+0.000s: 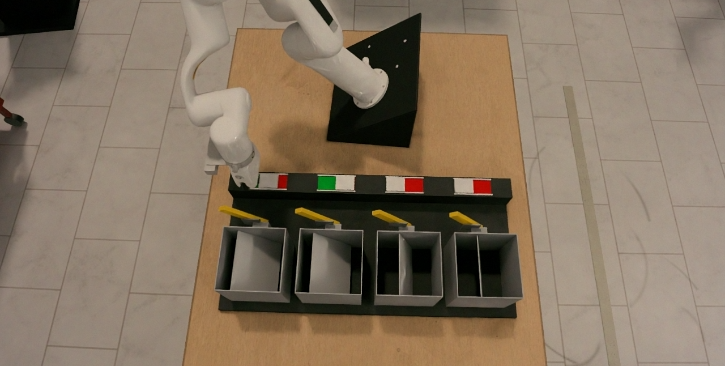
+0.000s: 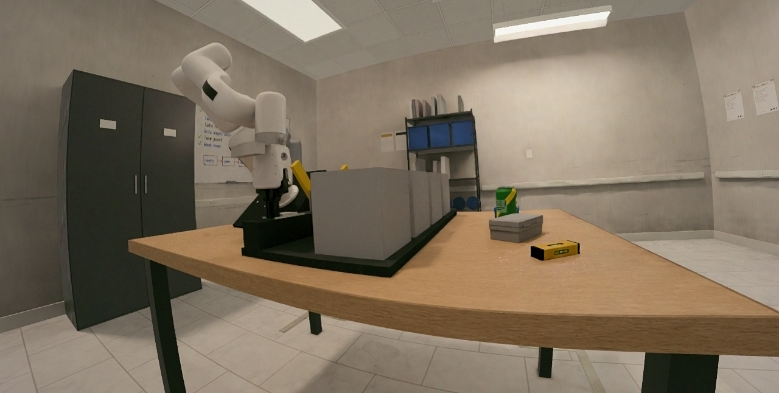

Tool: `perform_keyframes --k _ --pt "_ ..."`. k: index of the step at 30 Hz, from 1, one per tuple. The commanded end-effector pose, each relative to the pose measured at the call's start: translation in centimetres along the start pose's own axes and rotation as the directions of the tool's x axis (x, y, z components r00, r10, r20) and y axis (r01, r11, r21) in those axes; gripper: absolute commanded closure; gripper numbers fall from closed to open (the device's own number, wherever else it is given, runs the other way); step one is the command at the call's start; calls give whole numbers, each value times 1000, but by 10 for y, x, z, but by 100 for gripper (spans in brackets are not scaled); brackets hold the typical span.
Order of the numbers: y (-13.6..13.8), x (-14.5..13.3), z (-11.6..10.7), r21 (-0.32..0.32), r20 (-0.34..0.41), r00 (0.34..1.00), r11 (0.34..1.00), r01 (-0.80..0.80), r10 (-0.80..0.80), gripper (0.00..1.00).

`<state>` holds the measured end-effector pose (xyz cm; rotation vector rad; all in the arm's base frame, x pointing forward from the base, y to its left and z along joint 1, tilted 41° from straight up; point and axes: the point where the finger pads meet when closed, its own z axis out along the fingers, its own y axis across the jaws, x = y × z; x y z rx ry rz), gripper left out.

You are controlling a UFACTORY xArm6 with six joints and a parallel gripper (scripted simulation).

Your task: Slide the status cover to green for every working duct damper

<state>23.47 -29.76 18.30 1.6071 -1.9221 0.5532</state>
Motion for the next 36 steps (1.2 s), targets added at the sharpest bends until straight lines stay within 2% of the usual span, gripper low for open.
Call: perform_keyframes --k 1,36 --pt "-1 -2 -1 2 -1 1000 1000 -1 1 100" --pt "-1 -17 -1 2 -1 1000 1000 -1 1 100"
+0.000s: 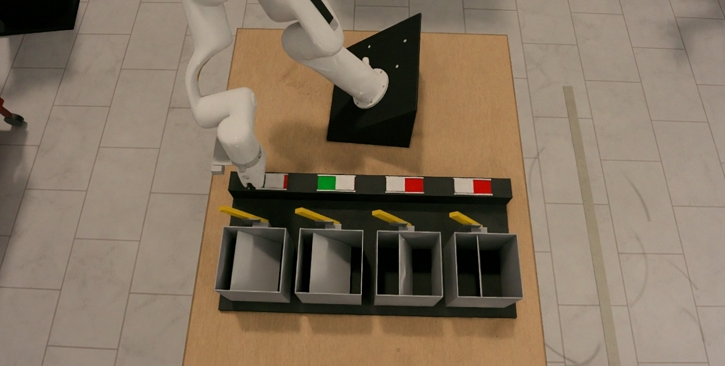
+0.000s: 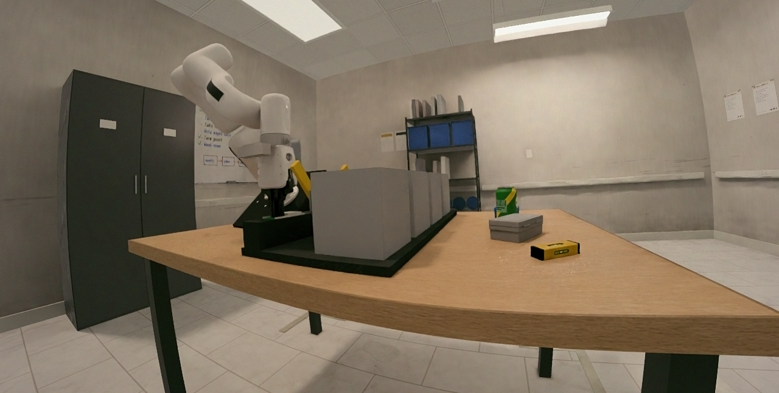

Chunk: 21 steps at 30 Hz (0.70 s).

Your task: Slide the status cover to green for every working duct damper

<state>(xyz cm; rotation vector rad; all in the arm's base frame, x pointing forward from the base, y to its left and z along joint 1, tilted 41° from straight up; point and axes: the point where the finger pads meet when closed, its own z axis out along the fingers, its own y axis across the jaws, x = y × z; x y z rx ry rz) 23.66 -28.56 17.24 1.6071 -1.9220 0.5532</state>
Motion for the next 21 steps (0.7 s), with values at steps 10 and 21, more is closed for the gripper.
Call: perform_keyframes --k 10,21 --pt "-1 -3 -1 3 -1 1000 1000 -1 1 100" --pt "-1 -5 -1 3 -1 1000 1000 -1 1 100"
